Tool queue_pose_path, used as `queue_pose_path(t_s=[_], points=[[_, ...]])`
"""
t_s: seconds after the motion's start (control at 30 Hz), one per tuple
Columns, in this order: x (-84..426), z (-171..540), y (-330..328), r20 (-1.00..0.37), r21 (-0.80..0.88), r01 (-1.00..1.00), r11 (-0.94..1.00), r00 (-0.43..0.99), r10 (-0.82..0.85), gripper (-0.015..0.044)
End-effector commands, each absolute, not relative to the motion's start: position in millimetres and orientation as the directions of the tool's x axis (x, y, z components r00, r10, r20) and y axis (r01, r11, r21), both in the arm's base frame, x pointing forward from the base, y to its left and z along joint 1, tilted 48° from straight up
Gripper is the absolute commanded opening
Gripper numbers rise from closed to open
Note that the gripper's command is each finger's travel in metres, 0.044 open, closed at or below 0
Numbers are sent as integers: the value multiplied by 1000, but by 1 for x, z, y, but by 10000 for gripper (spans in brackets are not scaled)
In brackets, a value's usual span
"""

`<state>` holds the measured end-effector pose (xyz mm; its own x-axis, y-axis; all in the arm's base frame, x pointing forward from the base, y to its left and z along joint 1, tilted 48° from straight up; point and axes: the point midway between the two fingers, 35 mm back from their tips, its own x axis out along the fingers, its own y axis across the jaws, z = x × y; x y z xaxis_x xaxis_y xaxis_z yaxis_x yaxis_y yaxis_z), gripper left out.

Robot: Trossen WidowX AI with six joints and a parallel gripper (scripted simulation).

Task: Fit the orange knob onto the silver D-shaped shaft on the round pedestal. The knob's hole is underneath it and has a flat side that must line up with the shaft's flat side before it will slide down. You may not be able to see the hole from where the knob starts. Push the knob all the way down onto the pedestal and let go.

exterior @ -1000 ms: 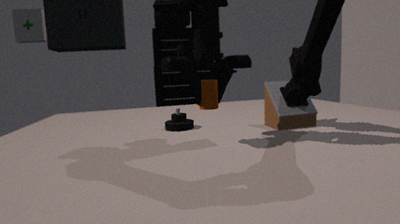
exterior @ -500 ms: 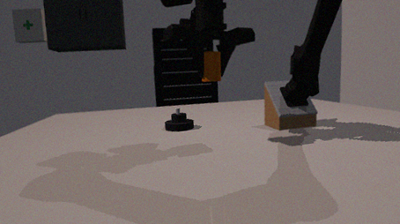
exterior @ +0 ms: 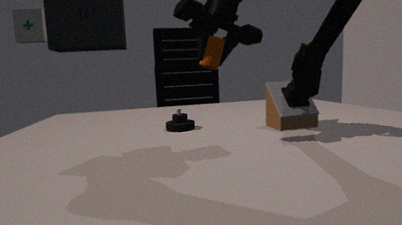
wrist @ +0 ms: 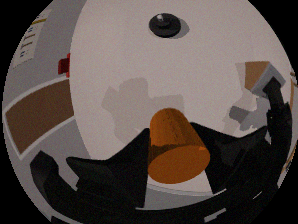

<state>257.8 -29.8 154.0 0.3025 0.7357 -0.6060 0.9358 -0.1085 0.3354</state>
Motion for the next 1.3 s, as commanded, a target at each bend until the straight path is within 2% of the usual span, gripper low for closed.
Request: queue_pose_path(t_s=[0.0, 0.73, 1.27], points=[[256, 159, -35, -577, 377, 911, -170, 375, 726, 0], [249, 188, -71, -338, 600, 632, -490, 756, 561, 0], [247, 192, -75, -263, 637, 535, -555, 827, 497, 0]])
